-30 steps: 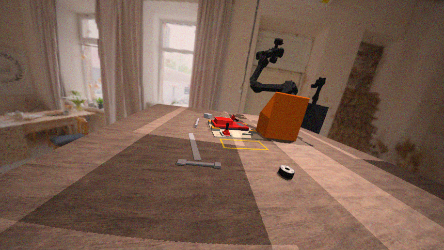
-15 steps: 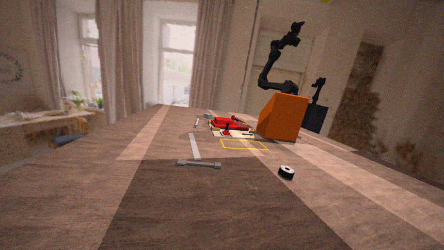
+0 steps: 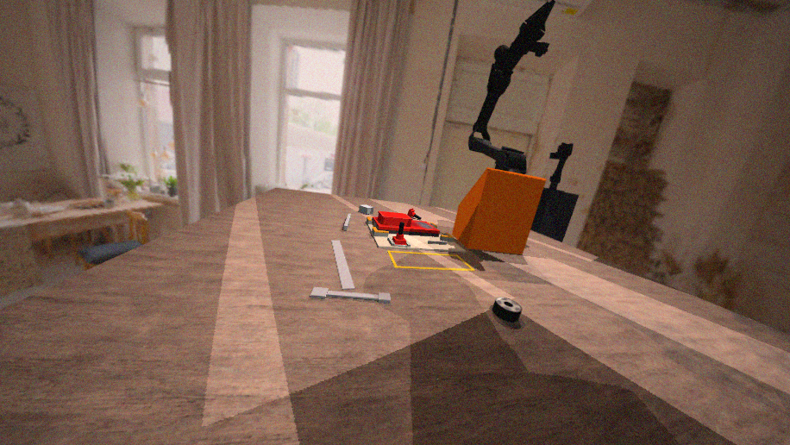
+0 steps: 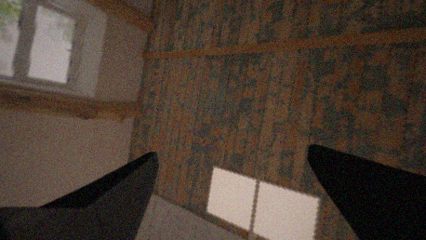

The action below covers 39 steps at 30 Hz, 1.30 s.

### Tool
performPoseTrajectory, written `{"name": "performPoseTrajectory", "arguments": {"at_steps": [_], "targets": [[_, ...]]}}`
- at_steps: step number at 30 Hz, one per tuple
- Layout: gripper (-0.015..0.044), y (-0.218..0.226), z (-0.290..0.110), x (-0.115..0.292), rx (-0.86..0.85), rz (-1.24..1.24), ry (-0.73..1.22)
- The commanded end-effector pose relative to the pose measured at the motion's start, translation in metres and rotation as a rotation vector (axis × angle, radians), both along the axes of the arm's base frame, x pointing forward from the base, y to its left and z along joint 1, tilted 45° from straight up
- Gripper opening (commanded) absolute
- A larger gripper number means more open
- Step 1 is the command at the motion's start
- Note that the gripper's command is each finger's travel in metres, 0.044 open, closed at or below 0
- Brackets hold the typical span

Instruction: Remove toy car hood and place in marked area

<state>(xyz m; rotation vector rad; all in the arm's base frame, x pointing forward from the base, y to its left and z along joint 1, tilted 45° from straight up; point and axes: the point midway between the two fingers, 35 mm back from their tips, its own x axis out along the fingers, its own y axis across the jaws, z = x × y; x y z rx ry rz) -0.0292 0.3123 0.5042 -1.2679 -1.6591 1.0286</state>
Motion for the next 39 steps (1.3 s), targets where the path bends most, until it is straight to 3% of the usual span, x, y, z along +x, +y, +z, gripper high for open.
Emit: {"name": "performPoseTrajectory", "arguments": {"at_steps": [1, 10, 19, 31, 39], "targets": [[0.0440, 0.018, -0.021, 0.032, -0.074, -0.109, 0.059], [0.0440, 0.039, -0.062, 0.093, -0.197, -0.302, 0.225], [0.0440, 0.051, -0.127, 0.181, -0.339, -0.600, 0.505], [0.0440, 0.018, -0.206, 0.283, -0.411, -0.991, 0.846], [0.0440, -0.016, -0.248, 0.328, -0.412, -1.219, 1.016]]}}
